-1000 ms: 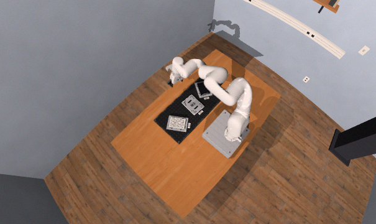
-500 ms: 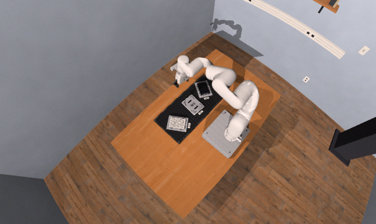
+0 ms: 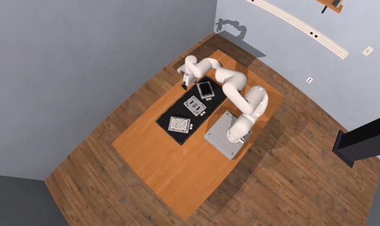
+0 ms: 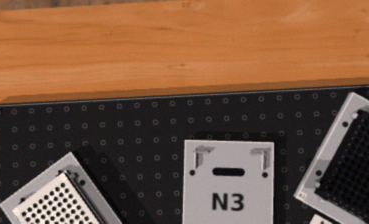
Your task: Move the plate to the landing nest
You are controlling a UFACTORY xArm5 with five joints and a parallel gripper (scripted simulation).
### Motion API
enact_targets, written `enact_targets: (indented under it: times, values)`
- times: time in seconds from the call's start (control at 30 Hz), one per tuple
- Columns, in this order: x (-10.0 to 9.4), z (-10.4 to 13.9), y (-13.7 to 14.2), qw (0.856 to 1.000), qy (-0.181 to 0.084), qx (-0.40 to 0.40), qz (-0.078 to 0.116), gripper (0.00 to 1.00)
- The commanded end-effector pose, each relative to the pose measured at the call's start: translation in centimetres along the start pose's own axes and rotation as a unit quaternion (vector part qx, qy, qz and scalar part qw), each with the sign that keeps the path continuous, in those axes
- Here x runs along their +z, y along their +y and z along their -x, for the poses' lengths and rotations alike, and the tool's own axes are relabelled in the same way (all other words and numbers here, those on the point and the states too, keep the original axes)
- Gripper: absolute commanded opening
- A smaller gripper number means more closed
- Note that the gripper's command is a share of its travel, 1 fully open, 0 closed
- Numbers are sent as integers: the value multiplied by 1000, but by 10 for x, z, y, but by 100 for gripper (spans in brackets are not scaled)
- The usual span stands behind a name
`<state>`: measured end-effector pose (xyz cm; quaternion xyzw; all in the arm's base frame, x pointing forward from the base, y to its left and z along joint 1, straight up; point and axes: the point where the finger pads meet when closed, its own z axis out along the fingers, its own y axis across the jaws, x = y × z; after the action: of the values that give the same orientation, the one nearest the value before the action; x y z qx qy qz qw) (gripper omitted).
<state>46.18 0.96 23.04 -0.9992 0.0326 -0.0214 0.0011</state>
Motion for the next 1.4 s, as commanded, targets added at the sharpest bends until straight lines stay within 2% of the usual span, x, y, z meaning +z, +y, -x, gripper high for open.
enact_targets:
  times: [0.0, 0.13, 0.4, 0.57, 0.73, 0.87, 1.37]
  values:
    - [-9, 17, 4, 1000, -9, -17, 1, 100]
    - [-15, 33, 8, 1000, -9, -17, 1, 100]
    - [5, 44, 27, 996, -13, 83, 4, 100]
    - [22, 53, 43, 986, -16, 165, 7, 100]
    - [39, 62, 59, 969, -19, 247, 9, 100]
    - [46, 66, 65, 968, -19, 249, 9, 100]
    - [98, 93, 113, 968, -20, 249, 9, 100]
